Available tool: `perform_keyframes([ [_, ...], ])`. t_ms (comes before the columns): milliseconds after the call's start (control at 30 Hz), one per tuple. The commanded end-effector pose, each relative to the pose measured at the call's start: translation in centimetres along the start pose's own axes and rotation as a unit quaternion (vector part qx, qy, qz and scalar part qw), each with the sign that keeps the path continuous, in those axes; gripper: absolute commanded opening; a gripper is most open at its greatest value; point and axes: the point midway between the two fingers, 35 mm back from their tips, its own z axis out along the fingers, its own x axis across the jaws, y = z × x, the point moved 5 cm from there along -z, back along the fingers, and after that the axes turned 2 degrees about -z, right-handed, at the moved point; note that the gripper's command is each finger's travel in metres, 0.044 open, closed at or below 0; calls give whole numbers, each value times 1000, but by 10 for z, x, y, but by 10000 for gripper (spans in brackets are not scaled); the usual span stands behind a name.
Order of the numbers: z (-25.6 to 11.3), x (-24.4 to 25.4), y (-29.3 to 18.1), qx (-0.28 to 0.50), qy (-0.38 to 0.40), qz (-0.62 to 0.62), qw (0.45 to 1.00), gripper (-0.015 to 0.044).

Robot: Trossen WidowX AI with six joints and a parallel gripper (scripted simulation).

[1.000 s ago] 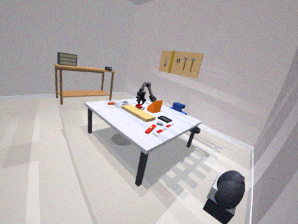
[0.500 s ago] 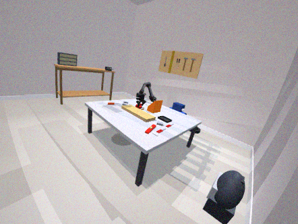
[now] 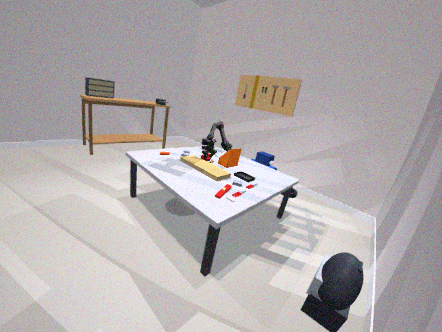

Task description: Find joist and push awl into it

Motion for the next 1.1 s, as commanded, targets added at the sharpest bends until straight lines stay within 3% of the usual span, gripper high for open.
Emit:
perform_keyframes([
  [0,0,0,0,1,1,-2,1000,387],
  [233,0,0,0,1,1,-2,1000,340],
  [667,-12,2,0,4,2,-2,1000,0],
  [1067,-26,3,1,6,2,-2,1000,0],
])
